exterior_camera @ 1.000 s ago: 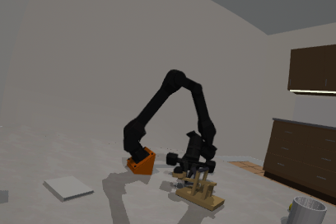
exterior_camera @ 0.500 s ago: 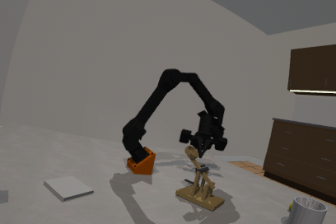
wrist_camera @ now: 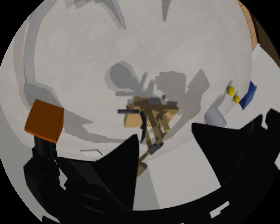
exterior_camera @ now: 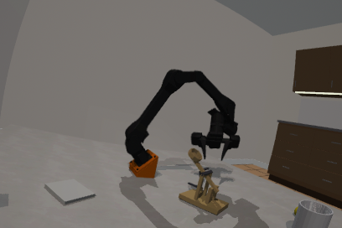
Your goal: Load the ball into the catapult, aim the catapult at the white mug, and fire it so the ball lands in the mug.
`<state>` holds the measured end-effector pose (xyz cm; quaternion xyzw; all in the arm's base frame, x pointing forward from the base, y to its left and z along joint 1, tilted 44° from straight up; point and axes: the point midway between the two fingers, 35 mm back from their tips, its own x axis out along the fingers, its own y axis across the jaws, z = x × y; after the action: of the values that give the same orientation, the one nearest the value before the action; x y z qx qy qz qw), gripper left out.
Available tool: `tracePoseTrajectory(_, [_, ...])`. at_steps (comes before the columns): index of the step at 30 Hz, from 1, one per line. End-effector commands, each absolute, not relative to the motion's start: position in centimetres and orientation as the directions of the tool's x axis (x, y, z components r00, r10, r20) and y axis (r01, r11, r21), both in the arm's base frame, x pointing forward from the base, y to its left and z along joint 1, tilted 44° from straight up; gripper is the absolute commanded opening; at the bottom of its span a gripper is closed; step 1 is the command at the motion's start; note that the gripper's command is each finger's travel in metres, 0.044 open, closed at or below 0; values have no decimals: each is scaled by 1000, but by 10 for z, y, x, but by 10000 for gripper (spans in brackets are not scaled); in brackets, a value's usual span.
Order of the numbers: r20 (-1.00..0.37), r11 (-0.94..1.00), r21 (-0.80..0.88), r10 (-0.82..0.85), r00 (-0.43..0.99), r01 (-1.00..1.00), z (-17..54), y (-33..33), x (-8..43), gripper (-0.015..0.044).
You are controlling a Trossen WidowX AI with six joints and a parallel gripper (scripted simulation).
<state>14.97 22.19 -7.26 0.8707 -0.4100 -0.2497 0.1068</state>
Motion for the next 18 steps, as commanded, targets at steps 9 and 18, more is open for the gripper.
tracePoseTrajectory(9, [-508,-593,83,-717,478,-801,-71,257,196,440])
tracePoseTrajectory(18, [-607,-464,-157,-652,456,-872,-63,283,239,440])
